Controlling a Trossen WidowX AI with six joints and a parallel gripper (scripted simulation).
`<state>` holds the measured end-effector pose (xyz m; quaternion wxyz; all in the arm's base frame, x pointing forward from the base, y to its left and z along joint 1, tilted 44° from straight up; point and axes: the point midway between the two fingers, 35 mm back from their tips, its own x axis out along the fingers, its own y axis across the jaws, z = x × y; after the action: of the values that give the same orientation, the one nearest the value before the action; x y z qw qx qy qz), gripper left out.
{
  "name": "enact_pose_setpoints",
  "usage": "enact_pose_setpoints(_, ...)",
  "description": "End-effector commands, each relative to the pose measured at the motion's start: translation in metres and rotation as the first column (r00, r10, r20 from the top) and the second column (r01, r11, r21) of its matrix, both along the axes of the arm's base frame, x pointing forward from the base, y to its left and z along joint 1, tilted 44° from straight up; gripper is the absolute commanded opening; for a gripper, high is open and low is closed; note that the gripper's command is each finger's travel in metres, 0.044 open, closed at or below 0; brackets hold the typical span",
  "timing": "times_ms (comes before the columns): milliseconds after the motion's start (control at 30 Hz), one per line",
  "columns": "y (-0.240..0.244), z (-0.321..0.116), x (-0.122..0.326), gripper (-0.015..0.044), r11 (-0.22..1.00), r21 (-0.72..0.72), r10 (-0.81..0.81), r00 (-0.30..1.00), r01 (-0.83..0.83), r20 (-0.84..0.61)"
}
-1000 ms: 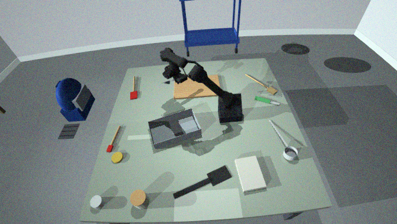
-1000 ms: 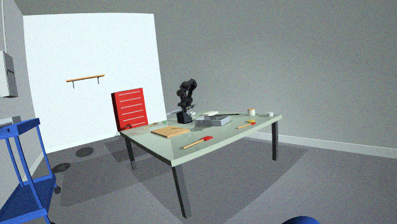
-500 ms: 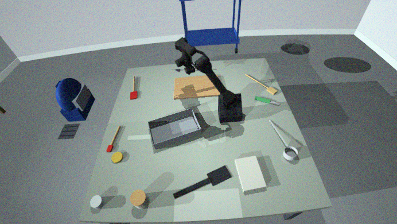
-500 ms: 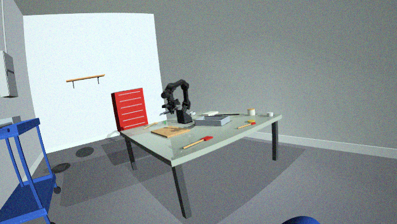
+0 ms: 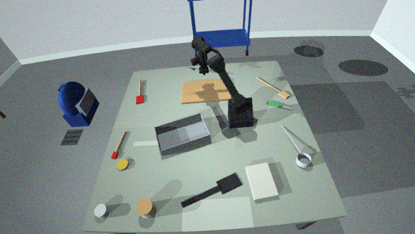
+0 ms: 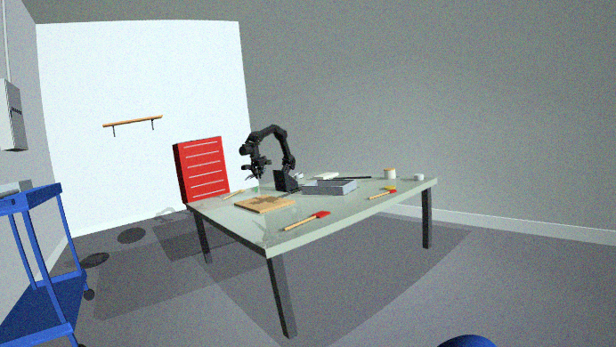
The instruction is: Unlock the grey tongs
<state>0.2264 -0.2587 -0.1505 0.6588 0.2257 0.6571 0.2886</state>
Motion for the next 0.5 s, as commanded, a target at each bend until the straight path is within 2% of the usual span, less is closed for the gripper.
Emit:
enact_pose_setpoints(0, -0.002, 0.0, -0.001, -0.015, 0.998, 0.018, -0.055, 0.998, 0.054, 0.04)
enact_pose_setpoints(233, -0.008, 0.005, -0.004, -0.015, 0.964, 0.105, -0.261, 0.939, 0.243, 0.224)
enact_pose_setpoints(467, -0.021, 0.016, -0.008, -0.015, 0.889, 0.204, -0.458, 0.791, 0.41, 0.406)
